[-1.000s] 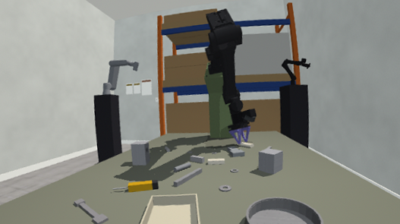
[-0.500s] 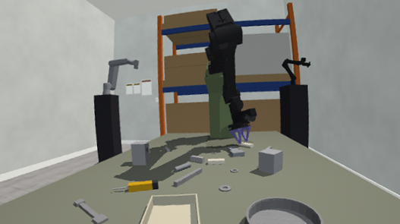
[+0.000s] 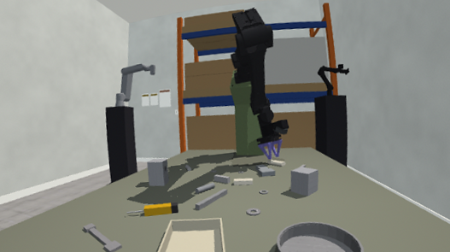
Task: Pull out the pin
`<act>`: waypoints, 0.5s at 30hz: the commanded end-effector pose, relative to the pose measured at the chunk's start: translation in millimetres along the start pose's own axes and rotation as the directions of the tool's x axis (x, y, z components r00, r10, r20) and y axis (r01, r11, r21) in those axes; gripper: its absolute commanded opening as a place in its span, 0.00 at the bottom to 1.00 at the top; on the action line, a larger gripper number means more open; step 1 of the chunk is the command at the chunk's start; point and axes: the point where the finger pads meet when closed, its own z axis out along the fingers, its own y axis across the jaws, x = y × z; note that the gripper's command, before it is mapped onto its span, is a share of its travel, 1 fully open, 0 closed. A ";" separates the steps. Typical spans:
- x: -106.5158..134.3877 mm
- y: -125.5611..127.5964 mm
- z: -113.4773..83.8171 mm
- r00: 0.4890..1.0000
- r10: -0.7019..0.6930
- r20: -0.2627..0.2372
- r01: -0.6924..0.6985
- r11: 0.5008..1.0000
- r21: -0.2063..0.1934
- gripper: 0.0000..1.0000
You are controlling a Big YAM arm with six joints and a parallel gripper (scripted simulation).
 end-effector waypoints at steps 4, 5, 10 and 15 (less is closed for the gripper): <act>-2.5 12.7 -32.8 1.000 0.003 -0.005 -0.003 1.000 -0.029 0.53; -2.7 12.7 -33.6 1.000 0.003 -0.005 -0.003 1.000 -0.029 0.53; -2.8 12.7 -34.0 1.000 0.003 -0.005 -0.003 1.000 -0.029 0.53; -3.1 12.8 -35.2 1.000 0.003 -0.005 -0.003 1.000 -0.029 0.53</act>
